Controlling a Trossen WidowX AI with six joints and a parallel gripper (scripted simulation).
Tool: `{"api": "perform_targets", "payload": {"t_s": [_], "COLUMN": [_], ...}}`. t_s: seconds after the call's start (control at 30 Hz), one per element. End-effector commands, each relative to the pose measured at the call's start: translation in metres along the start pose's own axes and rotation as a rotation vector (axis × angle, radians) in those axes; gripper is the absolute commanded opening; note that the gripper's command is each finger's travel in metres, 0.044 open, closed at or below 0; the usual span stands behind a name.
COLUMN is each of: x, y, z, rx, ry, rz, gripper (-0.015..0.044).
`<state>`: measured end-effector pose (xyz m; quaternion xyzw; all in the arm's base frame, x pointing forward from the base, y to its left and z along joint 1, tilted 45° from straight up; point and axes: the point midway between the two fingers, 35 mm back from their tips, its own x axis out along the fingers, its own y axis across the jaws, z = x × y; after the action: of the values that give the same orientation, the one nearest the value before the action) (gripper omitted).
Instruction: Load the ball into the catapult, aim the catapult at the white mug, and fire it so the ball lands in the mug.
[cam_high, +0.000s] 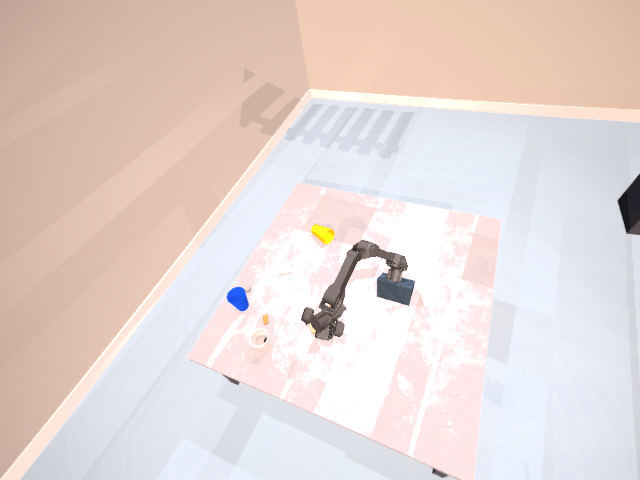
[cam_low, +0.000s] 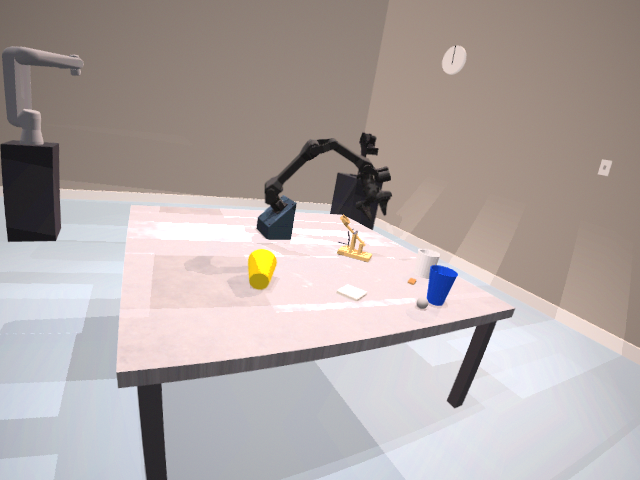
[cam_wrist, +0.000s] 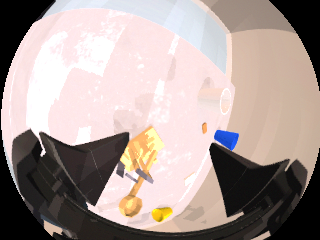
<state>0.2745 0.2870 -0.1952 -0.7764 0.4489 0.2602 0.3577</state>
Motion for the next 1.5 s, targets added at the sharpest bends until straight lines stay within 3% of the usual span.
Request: {"api": "perform_targets", "payload": {"t_s": [0.0, 1.0, 1.47], "x": [0.002, 0.012, 0.015], "y": [-0.02, -0.171, -0.183], "z": [0.001, -0.019, -0.018], "rx": [0.148, 1.131, 1.178], "ry": [-0.042, -0.347, -0.363], "rz": [-0.005, -0.01, -0.01], "gripper": [0.044, 0.044, 0.044]}}
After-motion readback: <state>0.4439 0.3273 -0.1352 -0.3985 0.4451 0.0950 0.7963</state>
